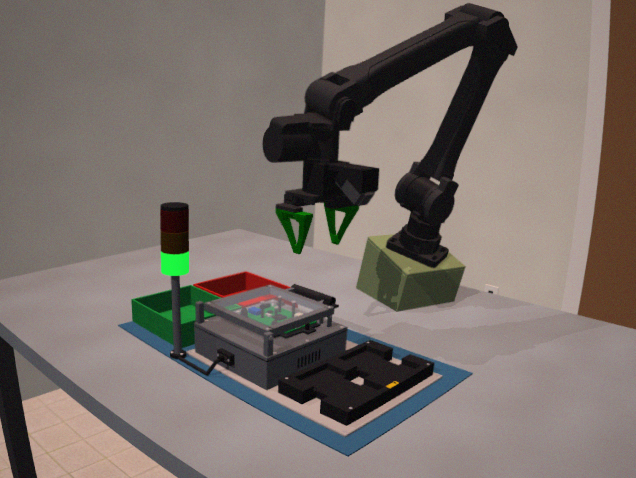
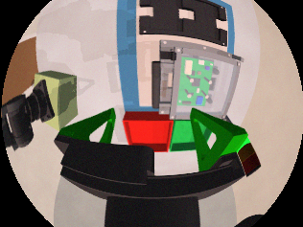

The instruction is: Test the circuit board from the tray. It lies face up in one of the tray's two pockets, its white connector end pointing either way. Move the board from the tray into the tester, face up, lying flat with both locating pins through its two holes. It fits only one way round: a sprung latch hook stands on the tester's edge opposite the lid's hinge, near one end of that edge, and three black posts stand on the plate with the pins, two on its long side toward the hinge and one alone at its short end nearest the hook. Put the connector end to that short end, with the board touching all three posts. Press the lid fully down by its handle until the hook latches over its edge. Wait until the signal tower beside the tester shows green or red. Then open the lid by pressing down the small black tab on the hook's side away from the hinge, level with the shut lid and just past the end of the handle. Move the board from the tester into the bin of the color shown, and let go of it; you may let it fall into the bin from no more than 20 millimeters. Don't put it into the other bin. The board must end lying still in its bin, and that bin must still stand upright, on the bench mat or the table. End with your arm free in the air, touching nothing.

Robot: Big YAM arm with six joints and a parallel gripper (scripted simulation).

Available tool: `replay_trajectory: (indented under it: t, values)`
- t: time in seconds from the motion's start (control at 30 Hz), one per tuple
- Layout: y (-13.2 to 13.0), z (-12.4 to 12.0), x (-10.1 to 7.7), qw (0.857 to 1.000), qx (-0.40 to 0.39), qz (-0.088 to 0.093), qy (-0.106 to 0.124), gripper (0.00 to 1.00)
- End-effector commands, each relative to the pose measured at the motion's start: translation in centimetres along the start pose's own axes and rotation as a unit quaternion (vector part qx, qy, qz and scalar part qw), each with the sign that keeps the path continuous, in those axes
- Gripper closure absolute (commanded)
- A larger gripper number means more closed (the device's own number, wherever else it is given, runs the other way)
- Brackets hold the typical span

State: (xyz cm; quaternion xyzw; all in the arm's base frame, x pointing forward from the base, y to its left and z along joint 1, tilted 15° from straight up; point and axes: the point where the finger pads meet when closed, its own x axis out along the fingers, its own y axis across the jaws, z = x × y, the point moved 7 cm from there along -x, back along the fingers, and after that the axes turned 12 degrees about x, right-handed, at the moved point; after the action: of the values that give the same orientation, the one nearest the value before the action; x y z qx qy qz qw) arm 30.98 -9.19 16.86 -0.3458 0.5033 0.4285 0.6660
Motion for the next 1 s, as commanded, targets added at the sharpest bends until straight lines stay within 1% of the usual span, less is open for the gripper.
replay_trajectory:
  t: [0.0, 0.37, 0.4, 0.97]
  values:
    - [-2.10, 0.50, -2.43, 1.000, -0.007, -0.028, -0.003, 0.00]
    - [-2.10, 0.50, -2.43, 1.000, -0.007, -0.028, -0.003, 0.00]
    - [-2.10, 0.50, -2.43, 1.000, -0.007, -0.028, -0.003, 1.00]
    - [-2.10, 0.50, -2.43, 1.000, -0.007, -0.028, -0.003, 1.00]
